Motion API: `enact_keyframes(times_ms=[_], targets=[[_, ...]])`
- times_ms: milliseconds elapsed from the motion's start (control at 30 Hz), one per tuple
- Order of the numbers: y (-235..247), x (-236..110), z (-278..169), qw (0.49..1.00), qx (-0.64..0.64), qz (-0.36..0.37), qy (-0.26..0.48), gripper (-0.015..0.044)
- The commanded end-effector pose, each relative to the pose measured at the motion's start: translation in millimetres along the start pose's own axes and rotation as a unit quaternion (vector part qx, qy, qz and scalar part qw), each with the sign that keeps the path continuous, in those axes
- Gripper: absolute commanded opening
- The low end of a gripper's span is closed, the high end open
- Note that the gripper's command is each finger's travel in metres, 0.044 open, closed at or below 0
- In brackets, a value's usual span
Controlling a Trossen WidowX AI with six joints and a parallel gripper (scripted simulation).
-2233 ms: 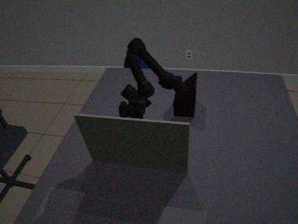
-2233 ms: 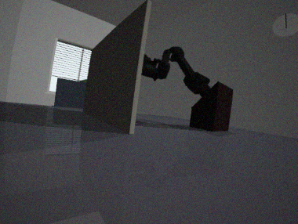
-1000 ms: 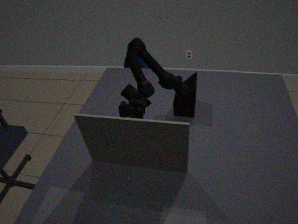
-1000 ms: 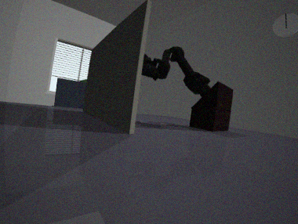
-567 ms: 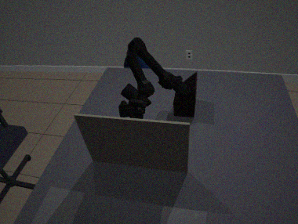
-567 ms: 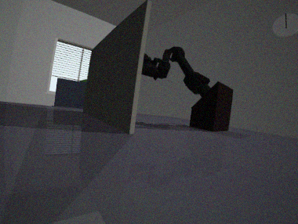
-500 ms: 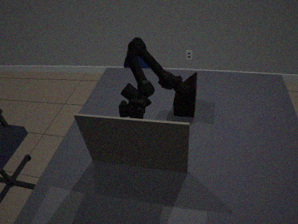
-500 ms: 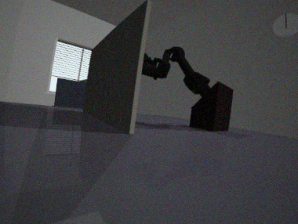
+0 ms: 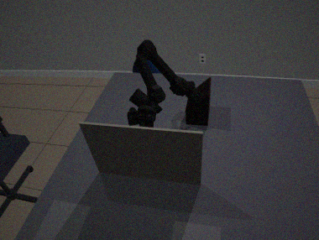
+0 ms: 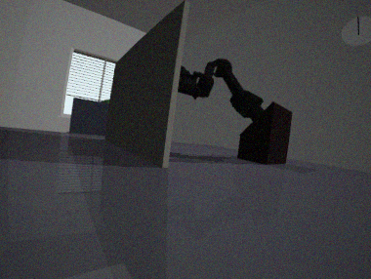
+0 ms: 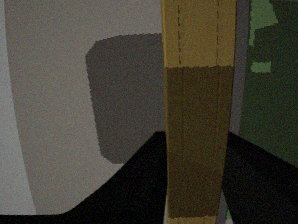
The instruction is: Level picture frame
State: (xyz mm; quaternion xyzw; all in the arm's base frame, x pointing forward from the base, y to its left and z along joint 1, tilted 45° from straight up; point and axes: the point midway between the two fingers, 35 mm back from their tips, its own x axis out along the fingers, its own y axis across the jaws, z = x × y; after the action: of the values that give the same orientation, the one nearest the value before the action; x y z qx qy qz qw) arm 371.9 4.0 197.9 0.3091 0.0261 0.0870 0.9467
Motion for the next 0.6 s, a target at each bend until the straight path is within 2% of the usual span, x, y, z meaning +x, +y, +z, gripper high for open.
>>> enact_keyframes(times_ms=[0, 567], targets=[[4.2, 0.1, 0.9, 1.000, 0.000, 0.007, -0.001, 0.0000], [3.0, 0.1, 1.5, 1.000, 0.000, 0.007, -0.001, 0.0000]])
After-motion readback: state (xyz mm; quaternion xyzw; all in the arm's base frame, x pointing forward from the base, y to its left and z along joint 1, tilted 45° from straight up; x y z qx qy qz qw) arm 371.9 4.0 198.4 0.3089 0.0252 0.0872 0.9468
